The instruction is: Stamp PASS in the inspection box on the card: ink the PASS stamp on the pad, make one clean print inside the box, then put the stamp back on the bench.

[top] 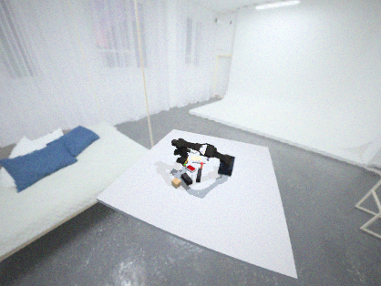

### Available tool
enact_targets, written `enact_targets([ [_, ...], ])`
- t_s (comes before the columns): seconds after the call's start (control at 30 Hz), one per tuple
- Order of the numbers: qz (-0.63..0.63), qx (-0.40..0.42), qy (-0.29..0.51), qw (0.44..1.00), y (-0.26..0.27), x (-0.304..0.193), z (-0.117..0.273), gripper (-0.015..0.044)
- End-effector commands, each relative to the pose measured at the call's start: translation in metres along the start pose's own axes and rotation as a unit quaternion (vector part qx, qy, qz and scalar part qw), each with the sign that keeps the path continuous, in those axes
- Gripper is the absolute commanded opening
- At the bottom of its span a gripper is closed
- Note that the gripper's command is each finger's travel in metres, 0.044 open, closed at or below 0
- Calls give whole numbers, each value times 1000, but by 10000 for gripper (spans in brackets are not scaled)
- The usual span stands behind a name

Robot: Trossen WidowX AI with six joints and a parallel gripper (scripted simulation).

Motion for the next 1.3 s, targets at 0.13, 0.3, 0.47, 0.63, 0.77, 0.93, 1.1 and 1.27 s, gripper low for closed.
enact_targets([
  [0.13, -2, -4, 0, 1000, -26, -25, 2, 0],
  [0.3, -3, -3, 0, 1000, -41, -43, 3, 0],
  [0.47, -3, -3, 0, 1000, -48, -53, 2, 0],
  [0.63, -3, -3, 0, 1000, -48, -52, 0, 0],
  [0.77, -3, -3, 0, 1000, -48, -52, -3, 0],
  [0.93, -3, -3, 0, 1000, -48, -52, -6, 0],
  [1.1, -3, -3, 0, 1000, -48, -52, -9, 0],
  [1.27, -3, -3, 0, 1000, -48, -52, -13, 0],
])
Point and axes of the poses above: the point midway between the two fingers, 35 mm back from their tips, its own z axis back along the fingers, its own y axis across the jaws, x = y × z, the point moved 5 cm from there along z, back along the fingers, and after that the axes turned 3 degrees about z, right-handed, at the moved point
